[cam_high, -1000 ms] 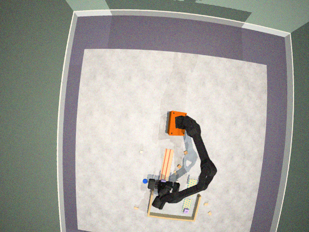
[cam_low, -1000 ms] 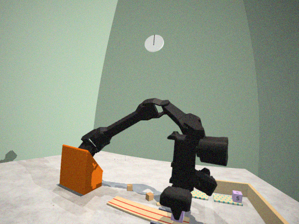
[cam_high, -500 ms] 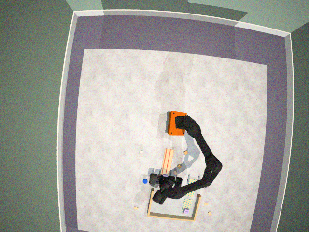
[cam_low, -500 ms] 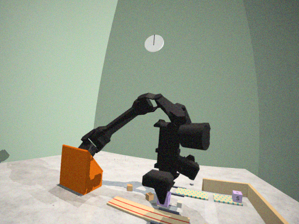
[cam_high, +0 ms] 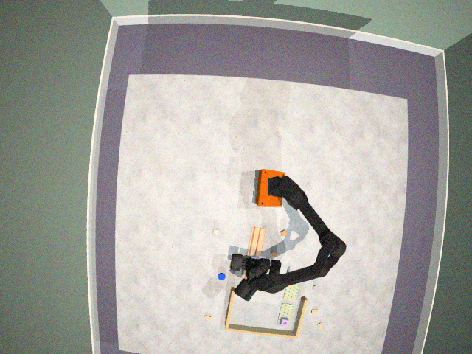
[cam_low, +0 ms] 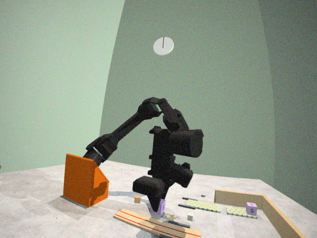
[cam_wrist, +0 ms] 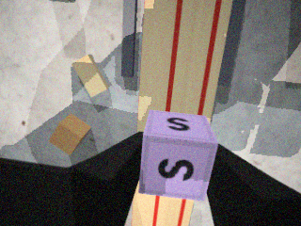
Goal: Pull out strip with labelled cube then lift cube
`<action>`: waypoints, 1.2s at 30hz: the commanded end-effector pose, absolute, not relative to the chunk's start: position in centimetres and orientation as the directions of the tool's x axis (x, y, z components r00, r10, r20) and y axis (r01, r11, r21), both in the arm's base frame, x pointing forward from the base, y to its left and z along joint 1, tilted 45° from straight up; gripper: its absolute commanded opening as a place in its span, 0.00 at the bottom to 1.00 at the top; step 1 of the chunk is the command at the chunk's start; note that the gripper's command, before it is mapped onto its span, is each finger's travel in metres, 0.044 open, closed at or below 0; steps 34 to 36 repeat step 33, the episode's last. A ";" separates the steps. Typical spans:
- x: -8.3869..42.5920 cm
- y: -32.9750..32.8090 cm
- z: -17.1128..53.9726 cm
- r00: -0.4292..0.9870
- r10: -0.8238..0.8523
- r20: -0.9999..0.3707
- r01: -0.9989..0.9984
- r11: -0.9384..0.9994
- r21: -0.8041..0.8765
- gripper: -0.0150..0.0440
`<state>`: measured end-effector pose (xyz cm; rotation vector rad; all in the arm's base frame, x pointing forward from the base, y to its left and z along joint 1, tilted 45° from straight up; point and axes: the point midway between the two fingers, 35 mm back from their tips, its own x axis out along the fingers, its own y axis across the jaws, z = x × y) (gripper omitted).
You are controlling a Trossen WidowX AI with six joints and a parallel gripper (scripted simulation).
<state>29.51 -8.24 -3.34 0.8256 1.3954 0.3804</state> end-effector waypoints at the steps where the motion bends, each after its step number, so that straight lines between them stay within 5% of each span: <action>1: 29.0 -8.6 -2.9 0.180 0.677 -0.714 0.223 0.679 0.700 0.25; 36: 28.4 -10.7 -0.7 0.179 0.676 -0.715 0.223 0.680 0.699 0.25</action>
